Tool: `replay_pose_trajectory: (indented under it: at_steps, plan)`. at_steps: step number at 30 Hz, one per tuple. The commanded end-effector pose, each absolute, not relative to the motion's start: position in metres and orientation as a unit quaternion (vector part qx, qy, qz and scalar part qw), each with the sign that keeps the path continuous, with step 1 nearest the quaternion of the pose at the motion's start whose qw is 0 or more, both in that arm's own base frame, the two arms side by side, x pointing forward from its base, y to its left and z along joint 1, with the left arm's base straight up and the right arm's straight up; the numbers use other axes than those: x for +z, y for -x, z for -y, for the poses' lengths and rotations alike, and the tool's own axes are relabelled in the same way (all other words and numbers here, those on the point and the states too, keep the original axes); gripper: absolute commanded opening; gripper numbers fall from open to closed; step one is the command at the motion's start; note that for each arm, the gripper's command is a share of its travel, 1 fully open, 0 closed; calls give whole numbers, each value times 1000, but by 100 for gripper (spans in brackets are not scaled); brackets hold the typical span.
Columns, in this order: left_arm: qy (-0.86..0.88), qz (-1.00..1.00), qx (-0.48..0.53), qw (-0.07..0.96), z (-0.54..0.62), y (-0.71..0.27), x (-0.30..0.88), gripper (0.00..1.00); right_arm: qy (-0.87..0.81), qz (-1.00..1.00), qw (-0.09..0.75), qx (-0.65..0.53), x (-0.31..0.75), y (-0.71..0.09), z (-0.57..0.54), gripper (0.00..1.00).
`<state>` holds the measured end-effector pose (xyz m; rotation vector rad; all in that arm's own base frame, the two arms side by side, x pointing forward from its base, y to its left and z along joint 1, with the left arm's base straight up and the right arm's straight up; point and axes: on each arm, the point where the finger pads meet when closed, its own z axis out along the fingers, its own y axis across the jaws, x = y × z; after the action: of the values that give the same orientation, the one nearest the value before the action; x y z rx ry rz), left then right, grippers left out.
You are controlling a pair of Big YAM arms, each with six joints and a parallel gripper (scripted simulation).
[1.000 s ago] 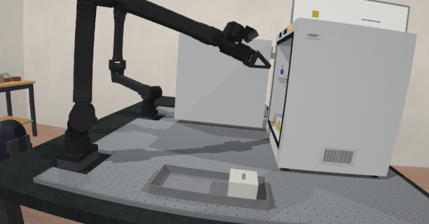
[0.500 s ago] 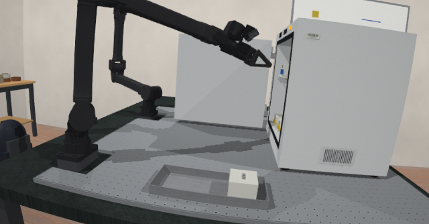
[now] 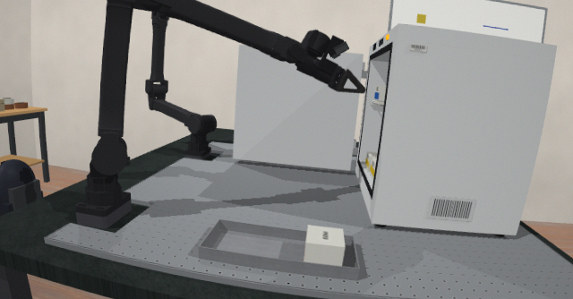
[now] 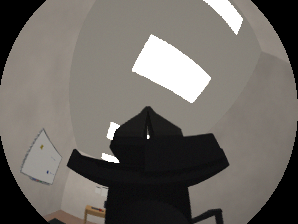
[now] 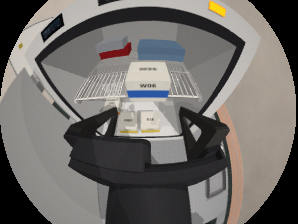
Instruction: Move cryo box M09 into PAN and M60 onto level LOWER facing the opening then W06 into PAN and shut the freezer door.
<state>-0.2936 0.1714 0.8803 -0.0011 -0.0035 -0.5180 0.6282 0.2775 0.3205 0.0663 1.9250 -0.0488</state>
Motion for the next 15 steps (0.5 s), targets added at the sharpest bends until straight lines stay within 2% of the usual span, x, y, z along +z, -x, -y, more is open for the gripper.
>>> replay_pose_trajectory:
  at_steps: [1,15]
  plan:
    - [-4,-14,-262,965,-163,279,885,0,-37,-807,590,-13,354,-647,-280,100]
    - [-4,-14,-262,965,-163,279,885,0,-37,-807,590,-14,353,-655,-278,100]
